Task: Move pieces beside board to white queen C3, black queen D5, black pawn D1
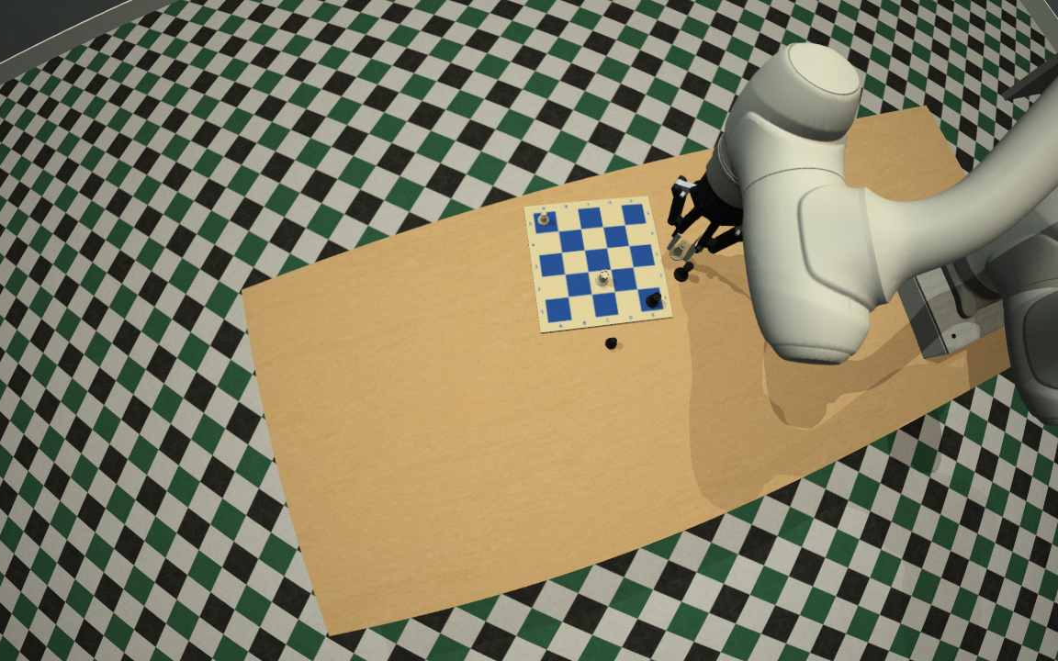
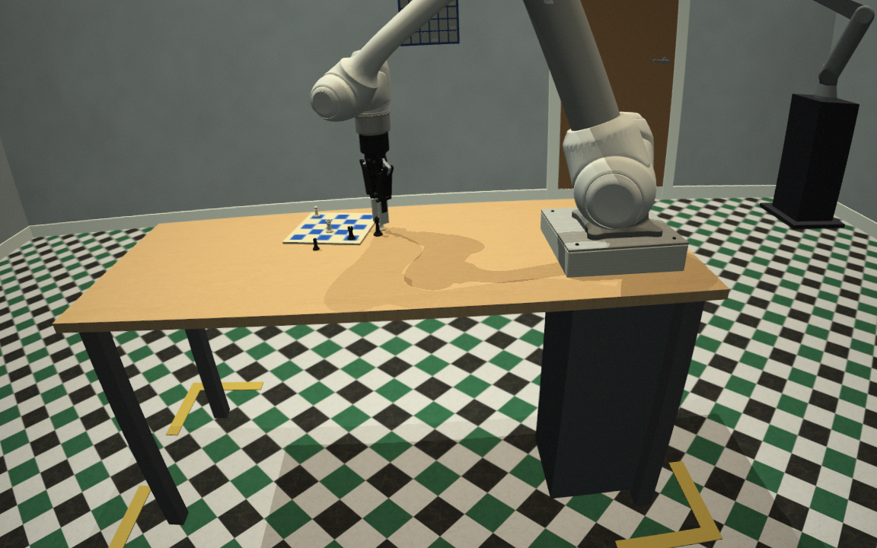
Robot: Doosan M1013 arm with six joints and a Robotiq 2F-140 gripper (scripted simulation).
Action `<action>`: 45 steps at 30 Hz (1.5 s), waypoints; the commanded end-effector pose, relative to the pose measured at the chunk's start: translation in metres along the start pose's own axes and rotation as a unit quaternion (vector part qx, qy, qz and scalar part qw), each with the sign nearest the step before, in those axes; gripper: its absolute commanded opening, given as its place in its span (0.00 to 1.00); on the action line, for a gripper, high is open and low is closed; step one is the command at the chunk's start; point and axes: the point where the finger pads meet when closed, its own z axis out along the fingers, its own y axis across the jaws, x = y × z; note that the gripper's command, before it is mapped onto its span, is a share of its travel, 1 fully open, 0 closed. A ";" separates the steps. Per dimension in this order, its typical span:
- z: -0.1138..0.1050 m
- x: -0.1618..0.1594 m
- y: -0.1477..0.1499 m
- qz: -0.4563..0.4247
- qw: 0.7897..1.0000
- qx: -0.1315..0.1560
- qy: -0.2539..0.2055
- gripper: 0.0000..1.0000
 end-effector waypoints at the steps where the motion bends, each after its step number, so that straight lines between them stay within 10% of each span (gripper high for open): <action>1: 0.000 0.000 0.000 0.000 1.000 0.000 0.000 0.25; 20: 0.000 0.000 0.000 0.000 1.000 0.000 0.000 0.25; 21: 0.000 0.000 0.000 0.000 1.000 0.000 0.000 0.00; 45: 0.000 0.000 0.000 0.000 1.000 0.000 0.000 0.00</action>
